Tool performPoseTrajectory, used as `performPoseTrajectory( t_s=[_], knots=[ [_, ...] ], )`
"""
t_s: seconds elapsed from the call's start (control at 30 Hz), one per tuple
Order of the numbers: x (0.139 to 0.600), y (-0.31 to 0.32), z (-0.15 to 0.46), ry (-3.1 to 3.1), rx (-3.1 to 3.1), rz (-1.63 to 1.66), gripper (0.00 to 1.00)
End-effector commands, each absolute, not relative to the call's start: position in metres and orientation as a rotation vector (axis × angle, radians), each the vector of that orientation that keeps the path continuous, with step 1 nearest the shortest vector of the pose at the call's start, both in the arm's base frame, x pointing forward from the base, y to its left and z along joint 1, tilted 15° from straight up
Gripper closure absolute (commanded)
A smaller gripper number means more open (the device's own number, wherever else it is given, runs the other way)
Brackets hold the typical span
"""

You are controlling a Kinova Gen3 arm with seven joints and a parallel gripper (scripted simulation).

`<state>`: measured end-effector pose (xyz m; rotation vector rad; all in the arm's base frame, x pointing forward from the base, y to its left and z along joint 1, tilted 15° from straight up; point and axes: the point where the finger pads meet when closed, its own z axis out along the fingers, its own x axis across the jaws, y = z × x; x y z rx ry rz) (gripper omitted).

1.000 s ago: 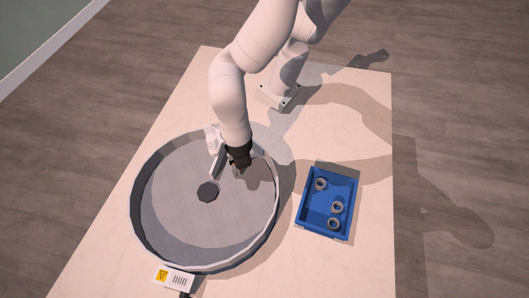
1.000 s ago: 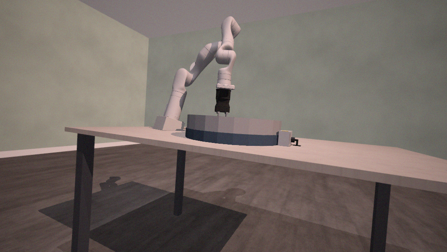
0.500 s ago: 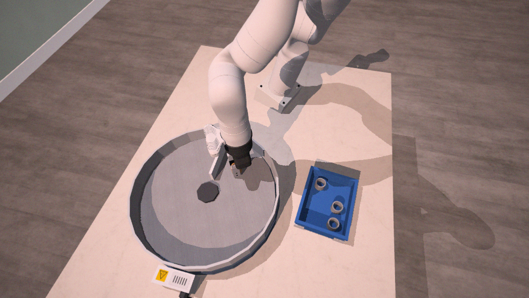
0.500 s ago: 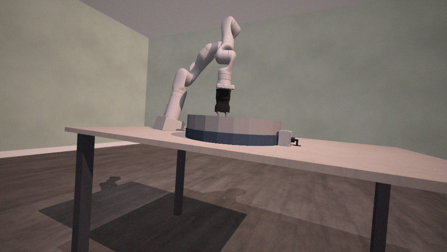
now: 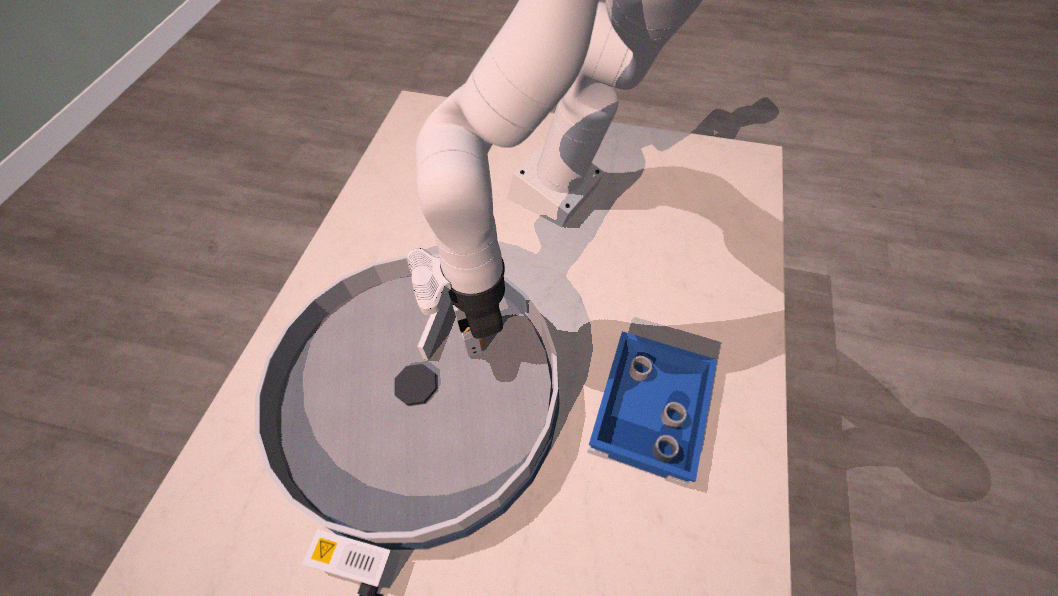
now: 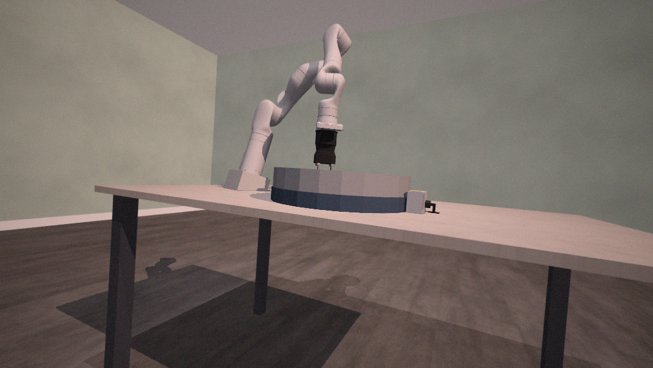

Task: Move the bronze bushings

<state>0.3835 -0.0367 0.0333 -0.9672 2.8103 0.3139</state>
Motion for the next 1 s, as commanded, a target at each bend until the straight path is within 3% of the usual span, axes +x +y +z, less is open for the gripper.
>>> performPoseTrajectory(
  t_s=[0.0,0.97],
  knots=[
    [0.3839,-0.0371,0.0338,2.809,-0.966,0.313,0.22],
    [0.3835,-0.0385,0.0392,2.809,-0.966,0.313,0.22]
  ],
)
